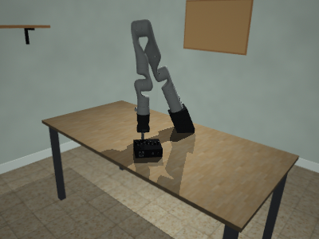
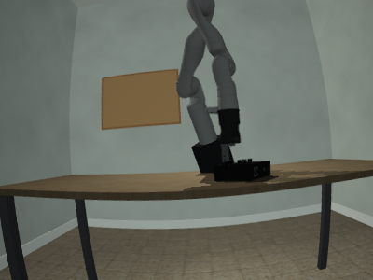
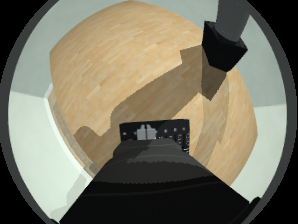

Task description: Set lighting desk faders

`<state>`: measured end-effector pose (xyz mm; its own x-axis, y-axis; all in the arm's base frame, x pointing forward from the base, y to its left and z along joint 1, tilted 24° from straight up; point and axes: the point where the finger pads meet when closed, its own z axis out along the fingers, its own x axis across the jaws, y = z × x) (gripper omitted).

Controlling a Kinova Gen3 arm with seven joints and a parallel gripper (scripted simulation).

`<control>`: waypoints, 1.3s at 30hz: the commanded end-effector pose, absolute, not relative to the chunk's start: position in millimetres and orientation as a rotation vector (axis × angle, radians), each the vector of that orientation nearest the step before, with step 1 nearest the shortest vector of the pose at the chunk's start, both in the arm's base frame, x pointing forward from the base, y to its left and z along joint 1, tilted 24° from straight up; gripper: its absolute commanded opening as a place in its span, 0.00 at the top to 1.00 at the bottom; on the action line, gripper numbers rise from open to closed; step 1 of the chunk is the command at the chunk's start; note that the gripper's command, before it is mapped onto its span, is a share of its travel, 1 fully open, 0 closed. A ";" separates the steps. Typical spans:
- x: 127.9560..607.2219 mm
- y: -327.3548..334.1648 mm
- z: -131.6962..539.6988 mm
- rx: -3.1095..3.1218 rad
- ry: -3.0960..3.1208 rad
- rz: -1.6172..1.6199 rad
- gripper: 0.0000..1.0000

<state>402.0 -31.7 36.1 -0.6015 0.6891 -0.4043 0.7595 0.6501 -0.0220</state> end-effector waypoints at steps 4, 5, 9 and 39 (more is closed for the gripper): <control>405.8 -31.4 36.2 1.133 2.513 -0.270 1.00; 406.0 -31.2 36.2 1.133 2.513 -0.270 1.00; 406.4 -30.9 36.2 1.133 2.513 -0.270 1.00; 416.5 -22.1 35.9 1.133 2.513 -0.270 1.00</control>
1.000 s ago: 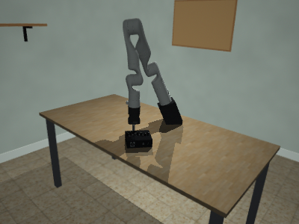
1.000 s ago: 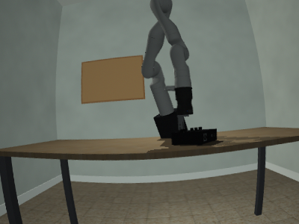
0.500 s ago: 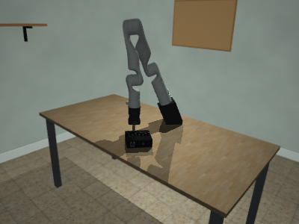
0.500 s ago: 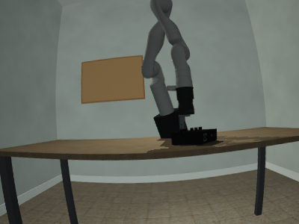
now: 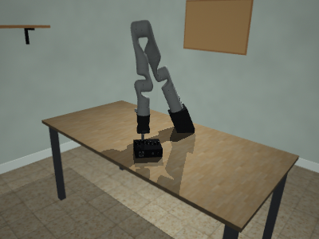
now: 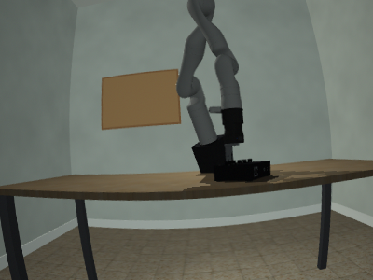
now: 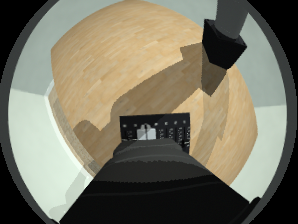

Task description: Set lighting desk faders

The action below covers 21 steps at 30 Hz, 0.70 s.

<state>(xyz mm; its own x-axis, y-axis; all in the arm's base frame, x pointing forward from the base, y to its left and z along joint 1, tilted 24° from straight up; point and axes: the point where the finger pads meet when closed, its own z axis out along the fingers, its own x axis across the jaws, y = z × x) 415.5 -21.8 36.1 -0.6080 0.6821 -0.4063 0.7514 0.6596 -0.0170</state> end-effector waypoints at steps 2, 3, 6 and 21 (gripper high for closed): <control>417.0 -21.6 35.9 1.133 2.514 -0.270 1.00; 417.0 -21.6 35.9 1.133 2.514 -0.270 1.00; 418.4 -20.4 35.8 1.133 2.514 -0.270 1.00; 424.5 -15.0 35.6 1.133 2.514 -0.270 1.00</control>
<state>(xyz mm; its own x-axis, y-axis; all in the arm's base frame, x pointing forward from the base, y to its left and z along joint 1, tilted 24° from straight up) 424.5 -14.8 36.1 -0.6132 0.6767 -0.4075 0.7467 0.6649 -0.0195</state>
